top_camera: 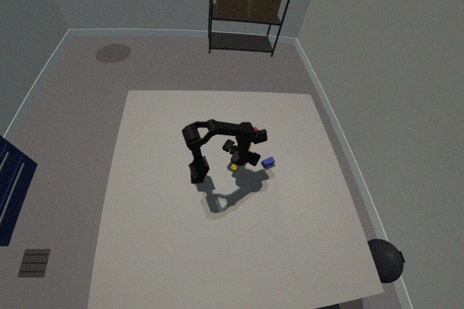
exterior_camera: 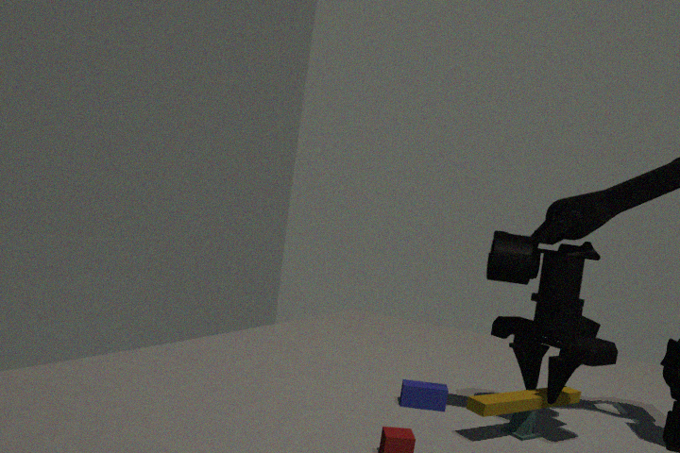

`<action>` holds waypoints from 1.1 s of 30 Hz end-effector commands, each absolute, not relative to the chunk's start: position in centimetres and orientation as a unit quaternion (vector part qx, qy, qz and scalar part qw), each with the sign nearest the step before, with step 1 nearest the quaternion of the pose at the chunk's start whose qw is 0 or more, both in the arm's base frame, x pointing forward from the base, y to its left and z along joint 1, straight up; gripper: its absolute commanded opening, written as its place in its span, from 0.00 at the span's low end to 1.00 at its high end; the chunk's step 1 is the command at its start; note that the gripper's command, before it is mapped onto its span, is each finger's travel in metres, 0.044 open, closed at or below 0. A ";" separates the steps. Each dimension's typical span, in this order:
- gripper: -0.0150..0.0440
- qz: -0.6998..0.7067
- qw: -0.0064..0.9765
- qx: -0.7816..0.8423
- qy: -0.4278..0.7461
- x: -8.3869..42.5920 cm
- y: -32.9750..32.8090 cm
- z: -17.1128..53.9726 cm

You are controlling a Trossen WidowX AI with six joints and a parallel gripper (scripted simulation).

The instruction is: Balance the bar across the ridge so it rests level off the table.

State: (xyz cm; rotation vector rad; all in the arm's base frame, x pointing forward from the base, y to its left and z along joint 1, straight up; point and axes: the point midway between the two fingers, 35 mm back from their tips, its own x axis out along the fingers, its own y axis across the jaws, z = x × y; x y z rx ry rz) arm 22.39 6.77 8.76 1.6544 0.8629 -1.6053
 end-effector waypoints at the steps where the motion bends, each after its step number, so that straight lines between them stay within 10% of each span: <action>1: 0.54 -0.615 0.334 0.634 0.330 22.4 6.8 8.8; 24: 0.57 -0.615 0.334 0.634 0.330 22.4 6.8 8.8; 33: 0.97 -0.615 0.334 0.634 0.330 22.4 6.8 8.8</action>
